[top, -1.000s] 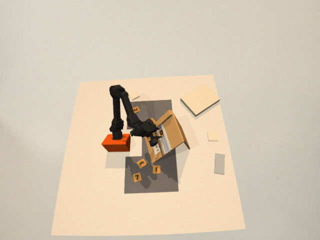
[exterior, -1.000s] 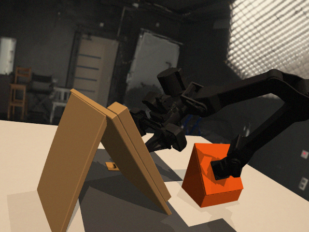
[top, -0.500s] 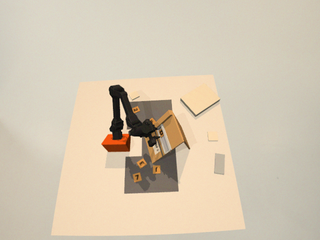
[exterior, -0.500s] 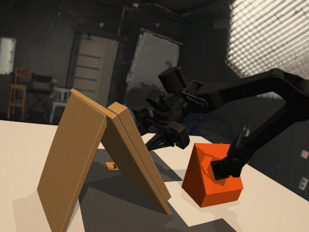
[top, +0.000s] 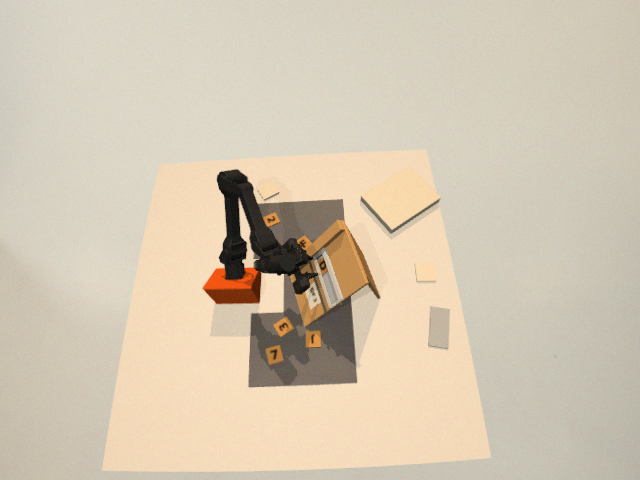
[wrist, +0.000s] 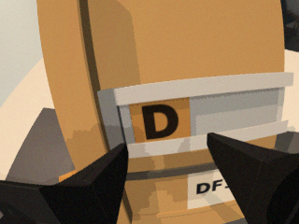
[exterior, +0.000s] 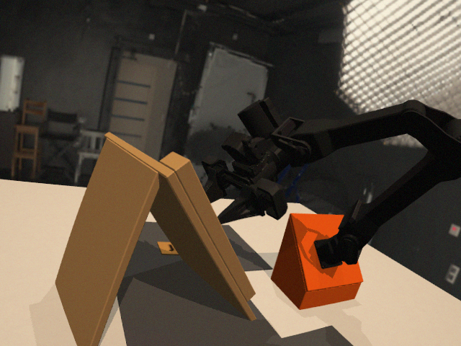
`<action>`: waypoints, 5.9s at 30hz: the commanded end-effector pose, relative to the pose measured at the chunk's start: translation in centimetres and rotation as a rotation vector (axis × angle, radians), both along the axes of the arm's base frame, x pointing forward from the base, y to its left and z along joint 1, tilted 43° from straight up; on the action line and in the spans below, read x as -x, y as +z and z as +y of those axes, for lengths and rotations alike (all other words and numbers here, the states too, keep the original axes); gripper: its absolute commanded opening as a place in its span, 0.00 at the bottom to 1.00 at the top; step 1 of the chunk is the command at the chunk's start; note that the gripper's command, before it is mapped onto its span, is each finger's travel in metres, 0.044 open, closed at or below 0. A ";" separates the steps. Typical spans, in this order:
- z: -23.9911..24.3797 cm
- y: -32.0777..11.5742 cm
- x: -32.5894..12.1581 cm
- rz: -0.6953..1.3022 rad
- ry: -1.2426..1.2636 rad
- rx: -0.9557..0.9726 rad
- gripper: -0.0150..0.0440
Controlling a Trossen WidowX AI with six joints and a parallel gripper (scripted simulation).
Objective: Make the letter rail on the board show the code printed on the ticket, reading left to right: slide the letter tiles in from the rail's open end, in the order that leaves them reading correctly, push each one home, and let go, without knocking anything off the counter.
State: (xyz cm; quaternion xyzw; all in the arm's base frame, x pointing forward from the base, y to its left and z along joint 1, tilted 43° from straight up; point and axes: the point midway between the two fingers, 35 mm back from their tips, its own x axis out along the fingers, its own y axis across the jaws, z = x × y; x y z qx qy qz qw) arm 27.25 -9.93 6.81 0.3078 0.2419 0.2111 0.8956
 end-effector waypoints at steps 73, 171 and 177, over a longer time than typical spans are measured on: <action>-3.1 -0.4 -3.4 0.492 0.455 0.168 0.25; -0.7 -0.2 -5.3 0.491 0.455 0.167 0.25; -0.5 -0.1 -5.2 0.491 0.455 0.167 0.25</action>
